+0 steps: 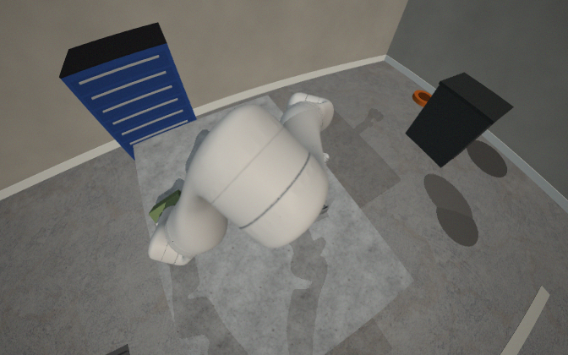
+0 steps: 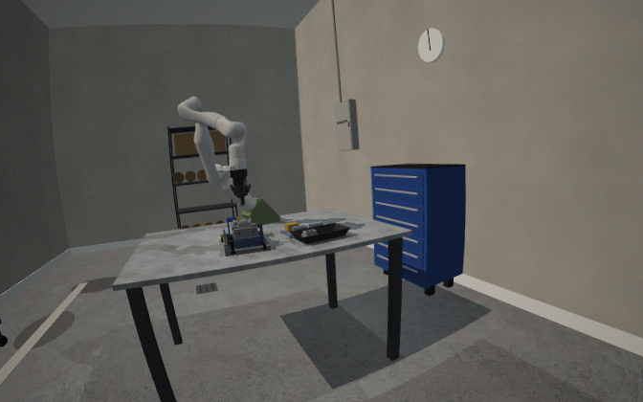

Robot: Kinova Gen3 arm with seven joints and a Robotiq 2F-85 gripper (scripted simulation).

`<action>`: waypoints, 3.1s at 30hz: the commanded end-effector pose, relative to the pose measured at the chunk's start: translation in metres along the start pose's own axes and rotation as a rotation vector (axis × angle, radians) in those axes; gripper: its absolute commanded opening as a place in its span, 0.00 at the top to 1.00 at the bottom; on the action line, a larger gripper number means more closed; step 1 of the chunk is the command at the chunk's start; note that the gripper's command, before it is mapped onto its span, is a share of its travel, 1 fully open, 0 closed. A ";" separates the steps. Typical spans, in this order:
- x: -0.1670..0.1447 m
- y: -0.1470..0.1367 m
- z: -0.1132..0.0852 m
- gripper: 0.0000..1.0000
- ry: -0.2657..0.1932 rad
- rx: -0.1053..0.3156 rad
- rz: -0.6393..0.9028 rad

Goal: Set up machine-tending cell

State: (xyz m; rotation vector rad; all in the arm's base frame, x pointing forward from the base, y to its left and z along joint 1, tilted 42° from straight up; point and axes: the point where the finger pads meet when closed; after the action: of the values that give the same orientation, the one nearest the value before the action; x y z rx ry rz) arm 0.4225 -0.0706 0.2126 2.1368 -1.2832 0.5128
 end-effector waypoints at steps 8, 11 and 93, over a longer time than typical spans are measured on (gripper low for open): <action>0.013 -0.016 -0.001 1.00 0.012 0.005 0.274; 0.018 -0.020 -0.002 1.00 0.014 0.008 0.367; 0.028 -0.028 0.018 0.33 0.018 0.015 0.555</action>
State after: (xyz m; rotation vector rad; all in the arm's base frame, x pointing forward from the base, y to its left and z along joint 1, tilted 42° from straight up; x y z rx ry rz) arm 0.4617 -0.0887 0.2095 1.7663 -1.8716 0.7636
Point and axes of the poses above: the point where the finger pads meet when closed, its own z axis out along the fingers, its own y axis across the jaws, x = y × z, and after that the axes turned 10 degrees about -z, right-handed
